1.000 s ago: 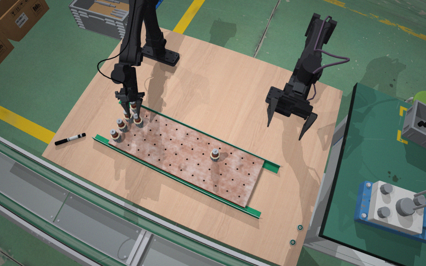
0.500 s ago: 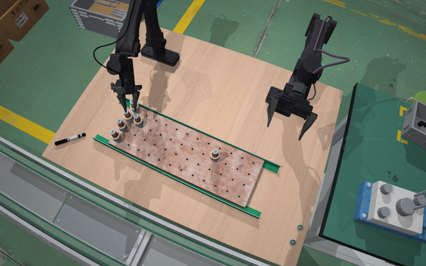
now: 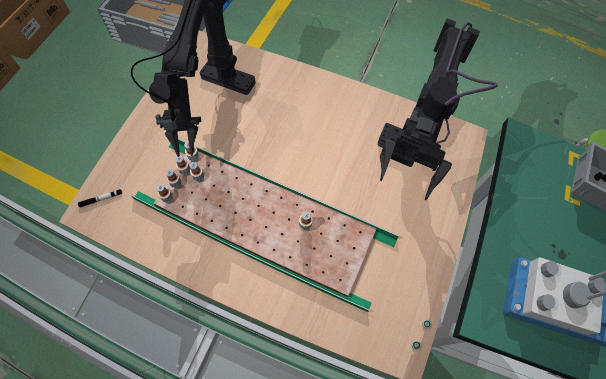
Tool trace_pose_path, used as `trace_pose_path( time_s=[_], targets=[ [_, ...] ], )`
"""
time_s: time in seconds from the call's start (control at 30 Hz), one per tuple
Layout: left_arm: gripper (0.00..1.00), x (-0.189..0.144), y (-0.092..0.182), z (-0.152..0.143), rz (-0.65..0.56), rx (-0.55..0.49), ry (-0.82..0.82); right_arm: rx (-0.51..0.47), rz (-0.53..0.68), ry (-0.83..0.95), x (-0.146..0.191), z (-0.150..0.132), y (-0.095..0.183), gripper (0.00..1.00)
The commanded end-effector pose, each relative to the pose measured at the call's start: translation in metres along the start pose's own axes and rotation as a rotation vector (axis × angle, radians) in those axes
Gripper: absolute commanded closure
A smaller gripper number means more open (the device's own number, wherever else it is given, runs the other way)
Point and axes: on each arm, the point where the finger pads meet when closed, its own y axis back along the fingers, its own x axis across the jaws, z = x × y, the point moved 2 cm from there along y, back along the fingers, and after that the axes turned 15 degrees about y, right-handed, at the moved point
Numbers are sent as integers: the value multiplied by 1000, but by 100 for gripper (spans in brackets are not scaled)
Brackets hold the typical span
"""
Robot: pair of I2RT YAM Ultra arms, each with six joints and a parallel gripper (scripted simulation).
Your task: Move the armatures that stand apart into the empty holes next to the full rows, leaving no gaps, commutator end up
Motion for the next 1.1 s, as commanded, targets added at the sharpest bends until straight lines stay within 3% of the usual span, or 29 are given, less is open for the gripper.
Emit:
trace_pose_path(
  time_s=[0.0, 0.23, 0.33, 0.67, 0.87, 1.07],
  targets=[
    [0, -8, 1, 15, -22, -23, -3, -23, -7, -1, -7, 9, 9, 63],
    [0, -8, 1, 15, -22, -23, -3, -20, -11, -7, -7, 8, 7, 63],
    [0, -8, 1, 15, -22, -23, -3, -92, -95, -15, -23, 24, 25, 63],
    [0, -8, 1, 15, -22, -23, -3, -240, -308, -96, -63, 40, 74, 63],
    [0, -8, 1, 15, -22, -23, -3, -295, -370, -114, -72, 44, 93, 63],
    [0, -8, 1, 15, -22, -23, -3, -409, -497, -153, -92, 58, 137, 63]
  ],
)
